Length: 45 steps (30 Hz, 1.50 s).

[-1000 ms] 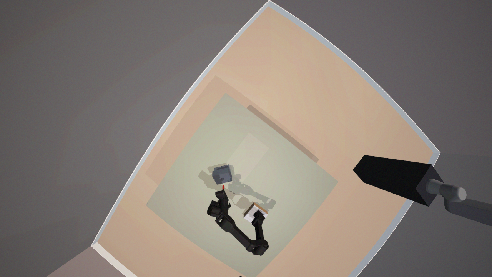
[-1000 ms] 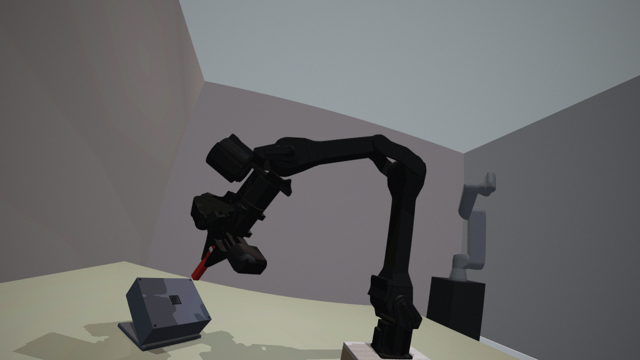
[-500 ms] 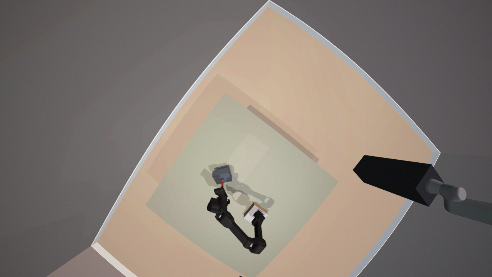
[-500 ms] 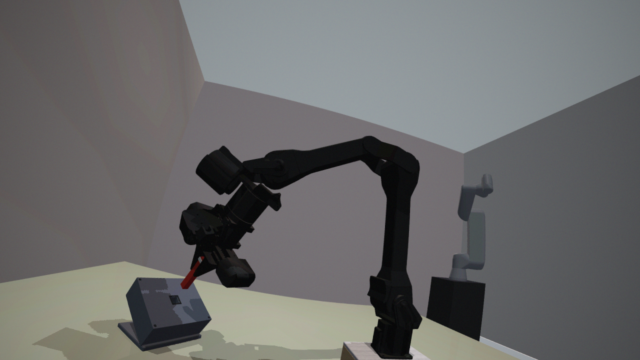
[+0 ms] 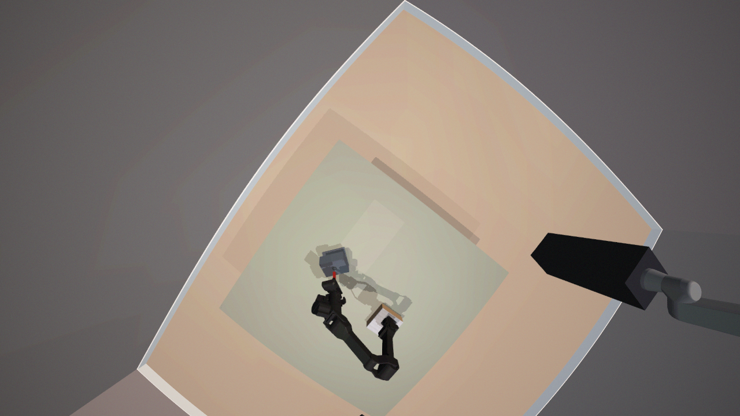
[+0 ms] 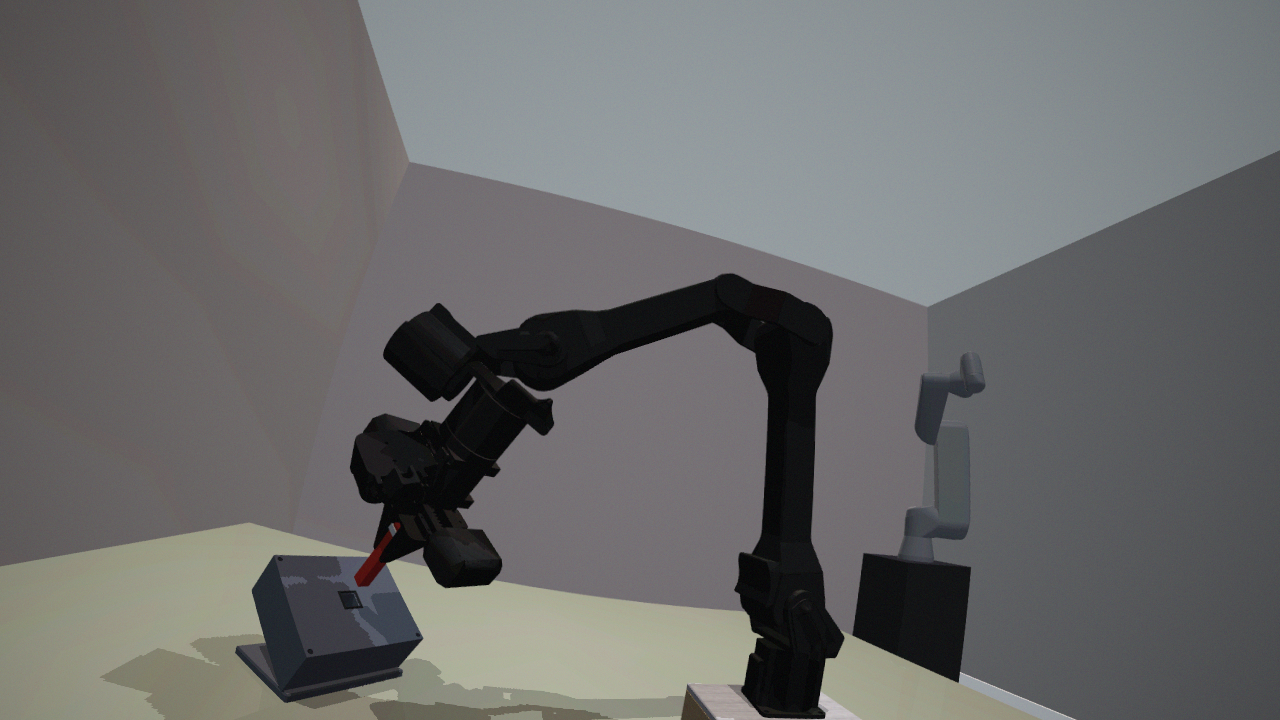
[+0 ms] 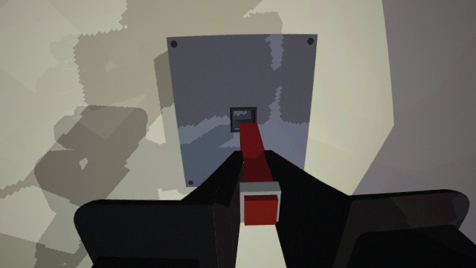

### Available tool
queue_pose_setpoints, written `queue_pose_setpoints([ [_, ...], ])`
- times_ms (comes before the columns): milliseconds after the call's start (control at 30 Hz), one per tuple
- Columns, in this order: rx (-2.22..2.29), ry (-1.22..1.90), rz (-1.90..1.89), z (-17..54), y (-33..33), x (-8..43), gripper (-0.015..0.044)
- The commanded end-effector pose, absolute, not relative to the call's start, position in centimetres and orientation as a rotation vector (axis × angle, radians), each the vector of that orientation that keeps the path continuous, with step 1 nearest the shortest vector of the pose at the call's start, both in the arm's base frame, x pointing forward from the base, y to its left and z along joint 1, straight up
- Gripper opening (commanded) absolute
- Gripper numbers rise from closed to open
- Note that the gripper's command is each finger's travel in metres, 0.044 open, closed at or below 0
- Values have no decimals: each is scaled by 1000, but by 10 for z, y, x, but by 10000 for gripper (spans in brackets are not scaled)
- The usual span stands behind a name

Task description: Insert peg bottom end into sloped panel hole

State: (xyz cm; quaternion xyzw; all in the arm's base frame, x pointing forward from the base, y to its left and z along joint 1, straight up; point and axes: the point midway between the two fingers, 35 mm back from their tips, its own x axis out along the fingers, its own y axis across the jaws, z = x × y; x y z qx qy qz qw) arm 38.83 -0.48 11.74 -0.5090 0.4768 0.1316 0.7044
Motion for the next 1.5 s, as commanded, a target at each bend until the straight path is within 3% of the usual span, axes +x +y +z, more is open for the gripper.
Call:
queue_pose_setpoints([
  [0,-1137,1065,297,112,-6,391,0],
  [1467,-1135,1062,287,97,-11,398,0],
])
